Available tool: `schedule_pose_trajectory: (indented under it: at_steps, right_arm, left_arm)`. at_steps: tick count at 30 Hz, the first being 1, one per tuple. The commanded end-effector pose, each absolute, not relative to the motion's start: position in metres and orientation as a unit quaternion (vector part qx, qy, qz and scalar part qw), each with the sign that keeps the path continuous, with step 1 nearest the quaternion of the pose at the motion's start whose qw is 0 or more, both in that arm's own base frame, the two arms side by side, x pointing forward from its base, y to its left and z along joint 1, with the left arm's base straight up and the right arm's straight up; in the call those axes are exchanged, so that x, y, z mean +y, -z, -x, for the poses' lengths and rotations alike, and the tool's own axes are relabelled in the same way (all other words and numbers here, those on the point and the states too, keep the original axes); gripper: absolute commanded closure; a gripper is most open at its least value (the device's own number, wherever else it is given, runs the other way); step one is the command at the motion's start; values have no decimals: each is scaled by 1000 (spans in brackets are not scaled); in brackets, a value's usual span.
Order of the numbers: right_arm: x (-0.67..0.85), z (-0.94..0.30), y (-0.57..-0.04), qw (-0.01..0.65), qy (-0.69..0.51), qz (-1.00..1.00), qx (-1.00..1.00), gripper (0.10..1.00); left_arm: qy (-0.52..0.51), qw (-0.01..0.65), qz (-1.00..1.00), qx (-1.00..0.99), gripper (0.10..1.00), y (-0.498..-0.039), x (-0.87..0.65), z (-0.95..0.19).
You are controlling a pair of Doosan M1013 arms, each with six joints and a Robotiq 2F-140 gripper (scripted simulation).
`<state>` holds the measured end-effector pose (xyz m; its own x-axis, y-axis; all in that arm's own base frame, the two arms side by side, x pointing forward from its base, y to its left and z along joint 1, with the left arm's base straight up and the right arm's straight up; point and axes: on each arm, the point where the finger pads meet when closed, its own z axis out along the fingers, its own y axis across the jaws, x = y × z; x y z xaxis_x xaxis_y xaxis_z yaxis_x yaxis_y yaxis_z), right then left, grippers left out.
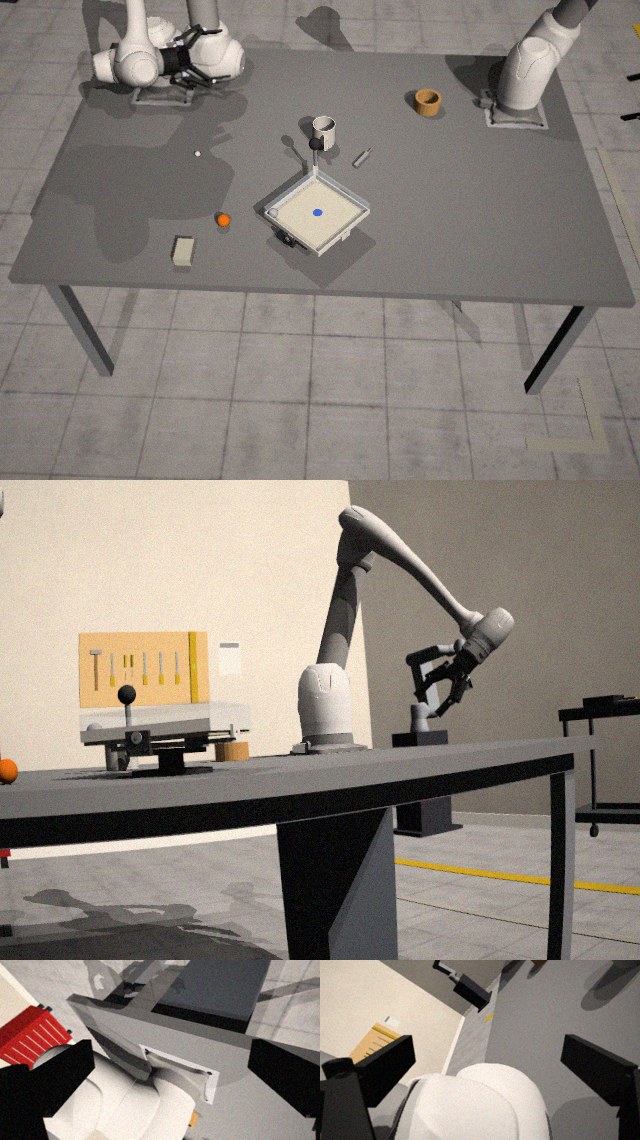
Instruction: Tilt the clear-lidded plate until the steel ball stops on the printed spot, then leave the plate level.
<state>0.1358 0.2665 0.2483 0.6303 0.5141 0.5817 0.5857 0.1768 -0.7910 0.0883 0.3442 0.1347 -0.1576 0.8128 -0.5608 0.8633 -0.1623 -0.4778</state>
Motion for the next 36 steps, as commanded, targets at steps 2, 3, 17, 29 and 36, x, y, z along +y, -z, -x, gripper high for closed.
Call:
schedule_pose_trajectory:
  at_steps: [2,3,17,29,36]
  right_arm:
    - [266,-136,-249,636,29,641,-429,98]
    - [266,-136,-249,636,29,641,-429,98]
    - [266,-136,-249,636,29,641,-429,98]
    - [266,-136,-249,636,29,641,-429,98]
    - [266,-136,-249,636,29,641,-429,98]
  left_arm:
    - [386,99,-645,652,98,-131,342,-53]
    - [382,108,-644,654,98,-130,341,-47]
    - [335,197,-638,665,98,-125,332,0]
    - [302,239,-633,671,98,-123,325,24]
    - [287,255,-632,674,98,-122,322,33]
